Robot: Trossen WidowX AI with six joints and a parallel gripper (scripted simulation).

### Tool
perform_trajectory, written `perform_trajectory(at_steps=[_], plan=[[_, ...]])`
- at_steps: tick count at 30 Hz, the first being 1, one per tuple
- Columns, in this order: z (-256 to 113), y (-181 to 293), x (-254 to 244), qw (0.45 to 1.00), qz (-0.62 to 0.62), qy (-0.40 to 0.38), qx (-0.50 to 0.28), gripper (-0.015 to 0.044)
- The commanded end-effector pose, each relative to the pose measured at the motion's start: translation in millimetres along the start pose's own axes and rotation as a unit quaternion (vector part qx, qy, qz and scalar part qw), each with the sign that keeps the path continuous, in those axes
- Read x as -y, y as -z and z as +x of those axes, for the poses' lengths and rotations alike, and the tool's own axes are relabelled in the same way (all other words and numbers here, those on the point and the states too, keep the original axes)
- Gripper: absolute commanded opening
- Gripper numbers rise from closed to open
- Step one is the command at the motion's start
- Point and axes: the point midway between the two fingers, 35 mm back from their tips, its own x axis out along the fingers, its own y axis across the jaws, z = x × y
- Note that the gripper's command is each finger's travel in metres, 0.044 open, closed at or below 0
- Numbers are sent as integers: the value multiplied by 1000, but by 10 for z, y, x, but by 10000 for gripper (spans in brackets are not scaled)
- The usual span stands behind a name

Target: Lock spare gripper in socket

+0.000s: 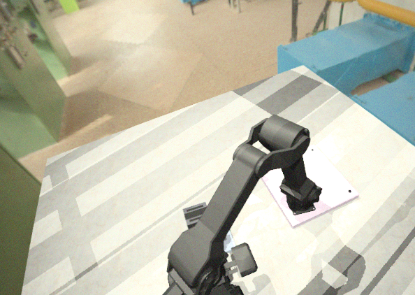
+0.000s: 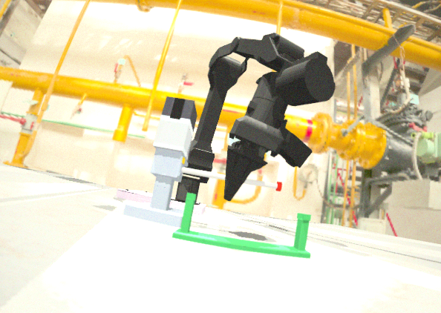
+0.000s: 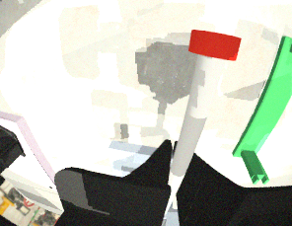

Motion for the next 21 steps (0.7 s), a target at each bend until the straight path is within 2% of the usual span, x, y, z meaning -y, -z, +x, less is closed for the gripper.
perform_trajectory(at_steps=[1,21], plan=[[-25,44,23,1000,-1,1,3,0],[16,168,20,1000,-2,-3,3,0]])
